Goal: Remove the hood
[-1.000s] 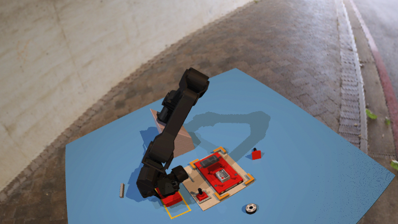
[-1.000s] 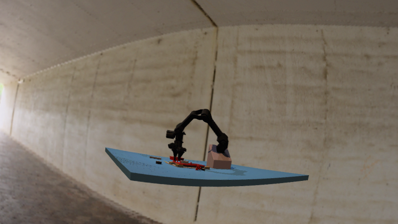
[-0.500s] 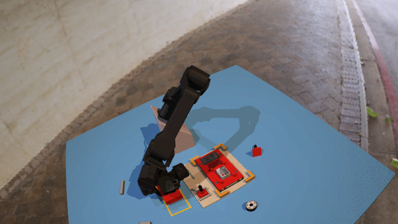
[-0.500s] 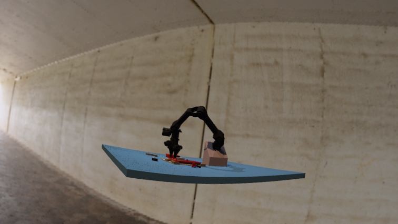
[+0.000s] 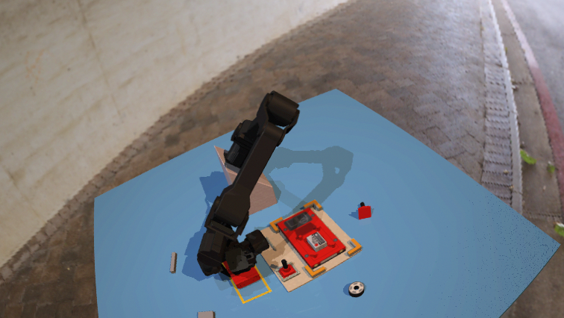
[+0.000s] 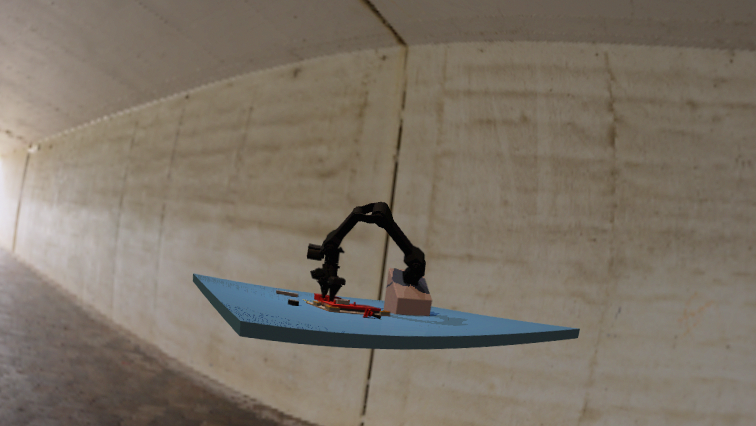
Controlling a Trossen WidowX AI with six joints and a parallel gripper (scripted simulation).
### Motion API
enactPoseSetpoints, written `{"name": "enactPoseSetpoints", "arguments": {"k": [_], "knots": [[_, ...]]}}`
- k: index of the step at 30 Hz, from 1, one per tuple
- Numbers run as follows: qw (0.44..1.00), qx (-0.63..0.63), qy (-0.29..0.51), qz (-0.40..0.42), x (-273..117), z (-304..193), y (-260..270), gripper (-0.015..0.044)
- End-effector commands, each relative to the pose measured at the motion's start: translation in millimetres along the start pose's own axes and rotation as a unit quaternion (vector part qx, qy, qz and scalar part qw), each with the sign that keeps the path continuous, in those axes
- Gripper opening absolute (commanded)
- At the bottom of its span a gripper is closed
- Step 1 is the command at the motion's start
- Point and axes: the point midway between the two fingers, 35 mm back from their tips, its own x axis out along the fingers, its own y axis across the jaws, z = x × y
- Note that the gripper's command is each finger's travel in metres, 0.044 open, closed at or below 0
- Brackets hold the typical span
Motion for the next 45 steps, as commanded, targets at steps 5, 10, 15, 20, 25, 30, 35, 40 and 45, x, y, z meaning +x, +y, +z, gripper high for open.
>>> {"name": "enactPoseSetpoints", "arguments": {"k": [5,10,15,20,25,30,35,40,45], "knots": [[1.000,0.004,-0.001,0.002,5,0,0,0.0000],[1.000,0.004,-0.001,0.002,7,0,0,0.0000],[1.000,0.004,-0.001,0.002,9,0,1,0.0000],[1.000,0.000,0.000,0.000,7,0,0,0.0131],[1.000,0.000,0.000,0.000,7,0,0,0.0263],[1.000,0.000,0.000,0.000,7,0,0,0.0394],[1.000,0.000,0.000,0.000,-8,1,-1,0.0440],[1.000,0.000,0.000,0.001,-63,0,-1,0.0440],[1.000,0.000,0.000,0.001,-65,0,-1,0.0440]]}}
